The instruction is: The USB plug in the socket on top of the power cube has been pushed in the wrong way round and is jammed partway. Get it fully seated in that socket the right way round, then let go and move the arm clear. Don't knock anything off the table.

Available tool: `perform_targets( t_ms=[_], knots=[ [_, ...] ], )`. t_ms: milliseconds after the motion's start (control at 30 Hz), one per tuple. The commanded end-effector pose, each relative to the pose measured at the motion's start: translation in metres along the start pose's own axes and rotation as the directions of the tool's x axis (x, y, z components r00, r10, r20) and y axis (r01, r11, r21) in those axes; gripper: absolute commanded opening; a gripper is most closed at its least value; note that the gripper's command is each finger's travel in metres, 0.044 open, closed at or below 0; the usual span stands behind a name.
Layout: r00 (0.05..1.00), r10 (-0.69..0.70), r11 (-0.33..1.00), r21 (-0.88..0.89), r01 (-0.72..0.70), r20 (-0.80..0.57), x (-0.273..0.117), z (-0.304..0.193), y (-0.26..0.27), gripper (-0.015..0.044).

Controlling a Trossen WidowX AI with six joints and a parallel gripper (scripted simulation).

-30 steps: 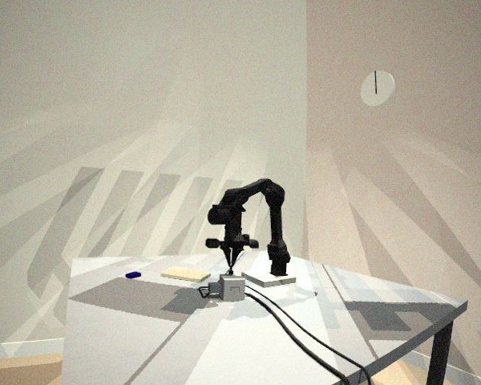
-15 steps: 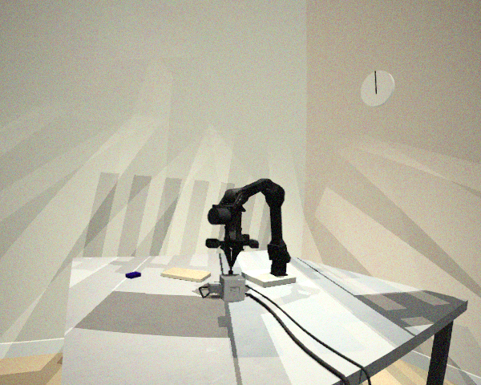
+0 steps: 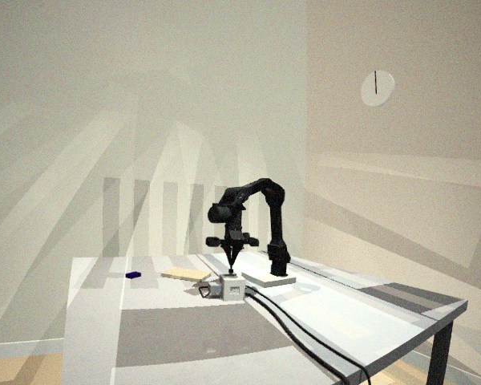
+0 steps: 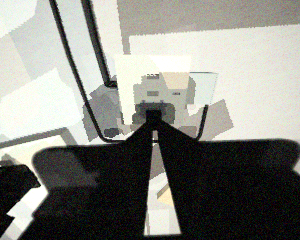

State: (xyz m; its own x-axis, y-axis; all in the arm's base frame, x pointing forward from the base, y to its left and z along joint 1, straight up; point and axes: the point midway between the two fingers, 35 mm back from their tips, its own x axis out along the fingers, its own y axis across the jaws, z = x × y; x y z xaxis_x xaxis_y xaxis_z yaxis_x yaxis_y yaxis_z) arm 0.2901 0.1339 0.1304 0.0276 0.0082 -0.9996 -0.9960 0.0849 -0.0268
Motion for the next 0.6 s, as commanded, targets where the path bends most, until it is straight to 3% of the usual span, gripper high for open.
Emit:
perform_targets(
  t_ms=[0,567],
  knots=[
    [1.000,-0.005,1.000,0.000,0.005,0.003,-0.005,0.001,-0.001,0.0000],
    [1.000,-0.005,1.000,0.000,0.005,0.003,-0.016,0.001,-0.001,0.0000]
  ],
)
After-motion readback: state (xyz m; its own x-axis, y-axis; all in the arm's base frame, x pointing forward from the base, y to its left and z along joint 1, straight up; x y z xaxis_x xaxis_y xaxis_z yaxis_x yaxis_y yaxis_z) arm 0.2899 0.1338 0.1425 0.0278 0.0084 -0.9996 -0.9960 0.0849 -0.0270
